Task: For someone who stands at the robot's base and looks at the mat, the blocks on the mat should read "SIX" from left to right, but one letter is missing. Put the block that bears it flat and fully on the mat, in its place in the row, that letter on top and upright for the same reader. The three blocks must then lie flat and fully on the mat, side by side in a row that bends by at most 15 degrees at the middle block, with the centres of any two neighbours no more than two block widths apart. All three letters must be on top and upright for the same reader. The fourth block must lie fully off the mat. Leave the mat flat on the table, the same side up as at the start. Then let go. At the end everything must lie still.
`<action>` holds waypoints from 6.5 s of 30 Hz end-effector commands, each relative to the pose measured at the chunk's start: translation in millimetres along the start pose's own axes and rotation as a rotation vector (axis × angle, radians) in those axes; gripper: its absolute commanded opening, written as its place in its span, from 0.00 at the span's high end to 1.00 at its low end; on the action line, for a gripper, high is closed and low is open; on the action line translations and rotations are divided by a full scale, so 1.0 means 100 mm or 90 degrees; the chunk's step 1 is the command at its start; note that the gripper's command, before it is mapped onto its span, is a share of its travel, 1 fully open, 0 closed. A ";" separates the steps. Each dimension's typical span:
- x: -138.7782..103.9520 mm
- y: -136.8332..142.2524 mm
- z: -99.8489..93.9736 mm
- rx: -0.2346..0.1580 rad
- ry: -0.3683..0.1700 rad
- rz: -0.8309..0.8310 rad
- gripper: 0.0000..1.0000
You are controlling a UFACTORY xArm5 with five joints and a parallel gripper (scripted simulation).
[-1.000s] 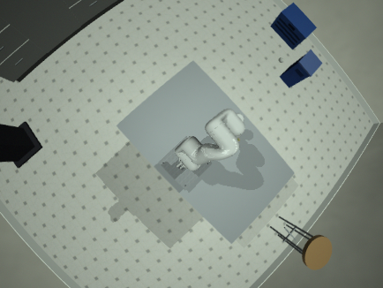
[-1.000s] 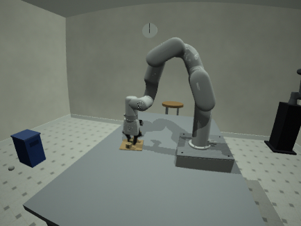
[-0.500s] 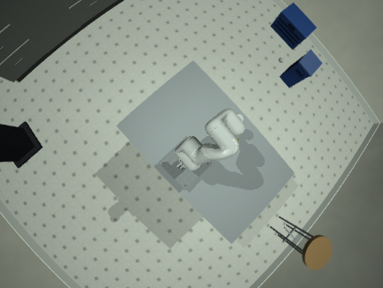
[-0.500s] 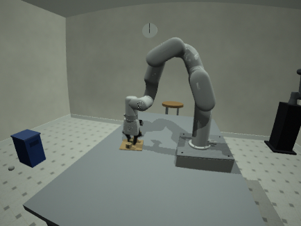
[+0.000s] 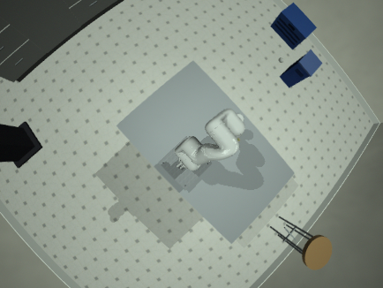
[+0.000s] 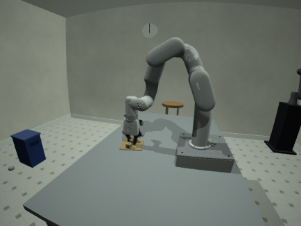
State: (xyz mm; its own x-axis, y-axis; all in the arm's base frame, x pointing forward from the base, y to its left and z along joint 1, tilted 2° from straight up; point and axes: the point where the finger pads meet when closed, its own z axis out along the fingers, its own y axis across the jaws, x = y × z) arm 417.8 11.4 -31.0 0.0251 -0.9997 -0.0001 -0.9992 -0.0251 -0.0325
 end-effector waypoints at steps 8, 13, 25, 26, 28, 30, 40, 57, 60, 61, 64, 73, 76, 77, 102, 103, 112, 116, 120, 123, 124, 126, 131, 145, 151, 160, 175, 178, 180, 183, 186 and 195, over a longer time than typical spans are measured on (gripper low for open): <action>0.00 -0.01 -0.01 0.002 0.000 0.000 0.73; 0.00 -0.01 -0.01 0.002 0.000 0.000 0.73; 0.00 -0.01 -0.01 0.002 0.000 0.000 0.73; 0.00 -0.01 -0.01 0.002 0.000 0.000 0.73; 0.00 -0.01 -0.01 0.002 0.000 0.000 0.73; 0.00 -0.01 -0.01 0.002 0.000 0.000 0.73; 0.00 -0.01 -0.01 0.002 0.000 0.000 0.73; 0.00 -0.01 -0.01 0.002 0.000 0.000 0.73; 0.00 -0.01 -0.01 0.002 0.000 0.000 0.73; 0.00 -0.01 -0.01 0.002 0.000 0.000 0.73; 0.00 -0.01 -0.01 0.002 0.000 0.000 0.73; 0.00 -0.01 0.01 0.002 0.000 0.000 0.73; 0.00 -0.01 0.02 0.002 0.000 0.000 0.73; 0.00 -0.01 0.02 0.002 0.000 0.000 0.73; 0.00 -0.01 0.04 0.002 0.000 0.000 0.73; 0.00 -0.01 0.04 0.002 0.000 0.000 0.73; 0.00 -0.01 0.04 0.002 0.000 0.000 0.73; 0.00 -0.01 0.04 0.002 0.000 0.000 0.73; 0.00 -0.01 0.04 0.002 0.000 0.000 0.73; 0.00 -0.01 0.04 0.002 0.000 0.000 0.69; 0.00 -0.01 0.04 0.002 0.000 0.000 0.69; 0.00 -0.01 0.04 0.002 0.000 0.000 0.65; 0.00 -0.01 0.04 0.002 0.000 0.000 0.61; 0.00 -0.01 0.04 0.002 0.000 0.000 0.53; 0.00 -0.01 -0.01 0.002 0.000 0.000 0.53; 0.00 -0.01 -0.29 0.002 0.000 0.000 0.53; 0.00 -0.01 -0.84 0.002 0.000 0.000 0.53; 0.00 -0.01 -0.86 0.002 0.000 0.000 0.53; 0.00 -0.01 -0.86 0.002 0.000 0.000 0.00; 0.00 -0.01 -0.86 0.002 0.000 0.000 0.00; 0.00 -0.01 -0.86 0.002 0.000 0.000 0.00; 0.00 -0.01 -0.86 0.002 0.000 0.000 0.00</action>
State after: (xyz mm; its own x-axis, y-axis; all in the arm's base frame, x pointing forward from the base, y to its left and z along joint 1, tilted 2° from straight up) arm 414.6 11.4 53.4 0.0250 -0.9997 -0.0001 -0.9992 -0.0250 -0.0323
